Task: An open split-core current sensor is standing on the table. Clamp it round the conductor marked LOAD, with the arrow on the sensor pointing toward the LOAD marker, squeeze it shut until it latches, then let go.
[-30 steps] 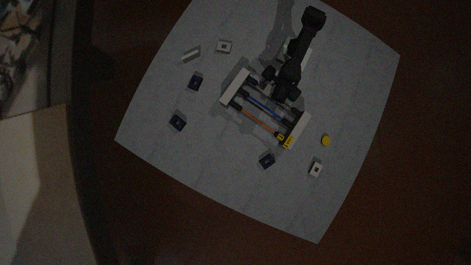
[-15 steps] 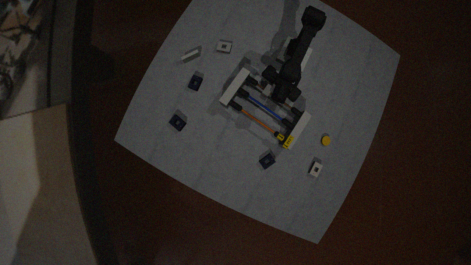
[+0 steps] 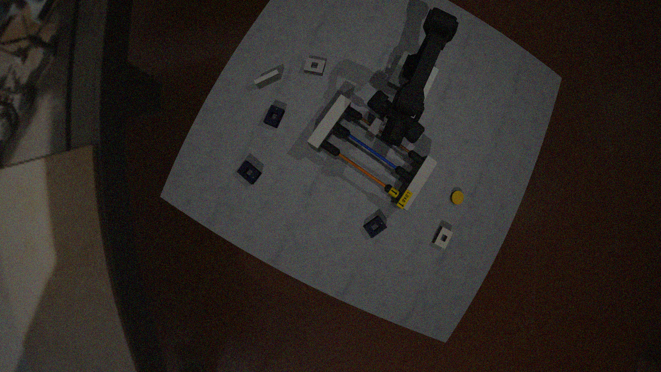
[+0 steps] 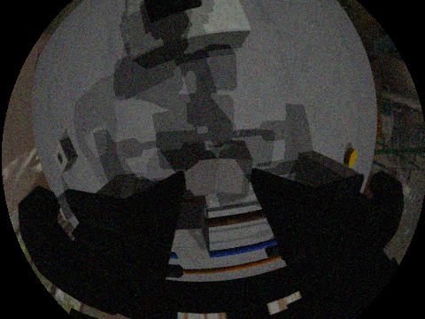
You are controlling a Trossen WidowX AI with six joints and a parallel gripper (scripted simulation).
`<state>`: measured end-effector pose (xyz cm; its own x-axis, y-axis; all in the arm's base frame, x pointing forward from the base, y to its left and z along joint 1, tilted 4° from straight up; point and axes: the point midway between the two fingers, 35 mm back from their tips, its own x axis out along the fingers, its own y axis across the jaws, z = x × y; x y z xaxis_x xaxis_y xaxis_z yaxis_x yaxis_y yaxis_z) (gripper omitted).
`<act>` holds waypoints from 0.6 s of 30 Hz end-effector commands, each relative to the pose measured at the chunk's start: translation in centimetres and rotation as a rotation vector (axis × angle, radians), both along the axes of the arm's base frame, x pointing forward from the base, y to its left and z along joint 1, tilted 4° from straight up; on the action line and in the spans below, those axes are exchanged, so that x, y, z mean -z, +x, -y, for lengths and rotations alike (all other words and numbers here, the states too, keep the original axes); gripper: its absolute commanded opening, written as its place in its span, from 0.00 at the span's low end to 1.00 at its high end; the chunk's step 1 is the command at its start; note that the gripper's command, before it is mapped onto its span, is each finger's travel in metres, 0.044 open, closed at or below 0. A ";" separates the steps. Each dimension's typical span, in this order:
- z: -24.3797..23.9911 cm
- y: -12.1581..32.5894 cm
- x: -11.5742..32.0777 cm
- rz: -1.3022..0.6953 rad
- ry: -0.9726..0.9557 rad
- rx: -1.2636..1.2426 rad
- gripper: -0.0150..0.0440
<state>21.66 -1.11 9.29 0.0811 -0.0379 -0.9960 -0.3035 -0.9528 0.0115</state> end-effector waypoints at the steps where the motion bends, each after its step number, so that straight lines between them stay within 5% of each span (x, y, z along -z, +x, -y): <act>1: -0.1 0.1 -2.0 0.009 0.000 0.002 0.25; 18: -0.4 -1.3 -9.2 0.003 0.002 -0.002 0.25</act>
